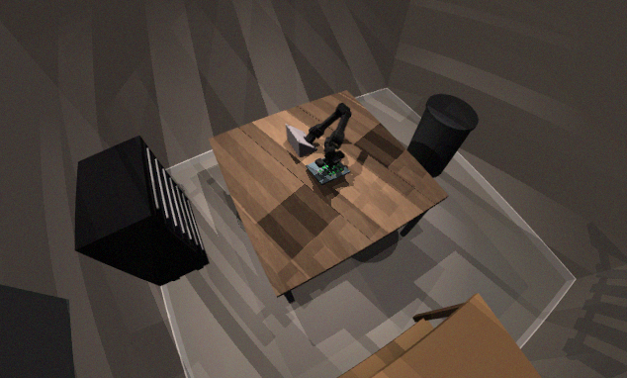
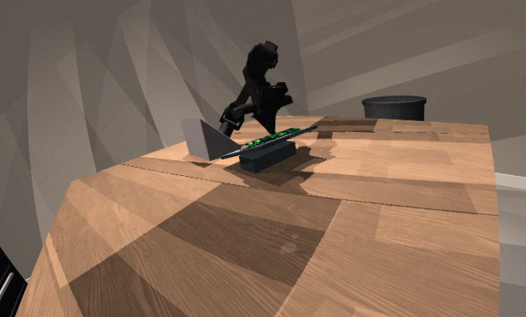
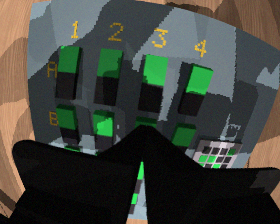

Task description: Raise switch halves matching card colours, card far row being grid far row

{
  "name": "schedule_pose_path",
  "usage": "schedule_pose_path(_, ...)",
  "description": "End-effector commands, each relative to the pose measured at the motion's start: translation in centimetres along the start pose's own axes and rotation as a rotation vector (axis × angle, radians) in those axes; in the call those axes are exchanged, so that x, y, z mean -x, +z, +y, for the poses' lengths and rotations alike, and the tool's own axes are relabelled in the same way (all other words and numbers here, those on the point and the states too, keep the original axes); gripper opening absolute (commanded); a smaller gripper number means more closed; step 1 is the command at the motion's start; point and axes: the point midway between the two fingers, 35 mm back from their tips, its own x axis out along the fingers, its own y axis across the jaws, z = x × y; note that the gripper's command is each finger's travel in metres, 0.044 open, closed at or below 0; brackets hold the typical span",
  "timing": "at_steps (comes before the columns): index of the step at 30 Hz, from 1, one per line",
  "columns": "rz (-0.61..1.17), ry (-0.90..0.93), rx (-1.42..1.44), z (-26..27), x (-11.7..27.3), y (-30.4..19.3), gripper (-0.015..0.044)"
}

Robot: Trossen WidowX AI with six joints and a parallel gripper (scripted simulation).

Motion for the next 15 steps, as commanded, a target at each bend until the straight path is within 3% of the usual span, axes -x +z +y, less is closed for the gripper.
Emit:
schedule_pose_path(1, -0.002, 0.005, -0.006, 0.02, -0.12, 0.03, 0.0000)
schedule_pose_path(15, -0.002, 0.005, -0.006, 0.02, -0.31, 0.03, 0.0000)
